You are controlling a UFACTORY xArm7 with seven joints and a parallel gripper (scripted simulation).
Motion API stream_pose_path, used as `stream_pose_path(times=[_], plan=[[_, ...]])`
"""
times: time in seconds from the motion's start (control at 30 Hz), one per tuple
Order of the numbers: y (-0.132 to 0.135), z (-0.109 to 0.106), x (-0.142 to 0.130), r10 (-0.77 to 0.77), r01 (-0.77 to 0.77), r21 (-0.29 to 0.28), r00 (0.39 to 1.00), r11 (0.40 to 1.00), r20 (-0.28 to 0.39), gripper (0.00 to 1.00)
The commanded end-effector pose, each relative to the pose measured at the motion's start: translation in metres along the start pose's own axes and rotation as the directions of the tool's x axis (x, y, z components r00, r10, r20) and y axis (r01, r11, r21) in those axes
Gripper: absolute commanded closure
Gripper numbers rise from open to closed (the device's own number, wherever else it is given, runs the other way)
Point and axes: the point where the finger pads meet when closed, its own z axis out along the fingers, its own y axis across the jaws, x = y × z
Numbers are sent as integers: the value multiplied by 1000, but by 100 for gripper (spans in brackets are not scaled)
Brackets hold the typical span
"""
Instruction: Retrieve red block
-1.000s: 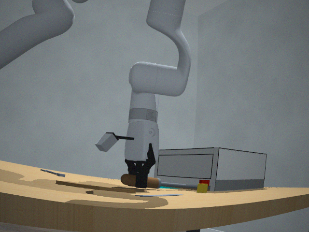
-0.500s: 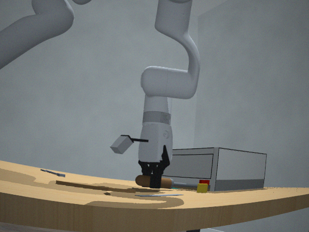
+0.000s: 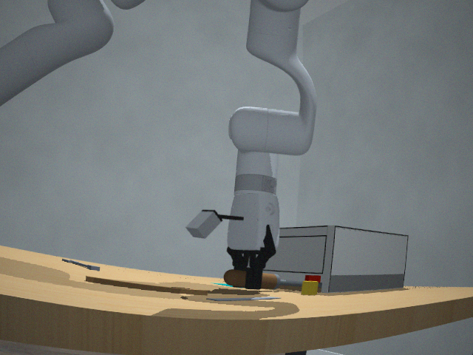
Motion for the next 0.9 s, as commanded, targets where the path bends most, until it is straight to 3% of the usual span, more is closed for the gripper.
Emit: stream_pose_path(times=[0.0, 0.87], plan=[[1, 0, -3, 0, 0, -1, 1000, 1000, 2, 100], [1, 0, -30, 0, 0, -1, 1000, 1000, 2, 100]])
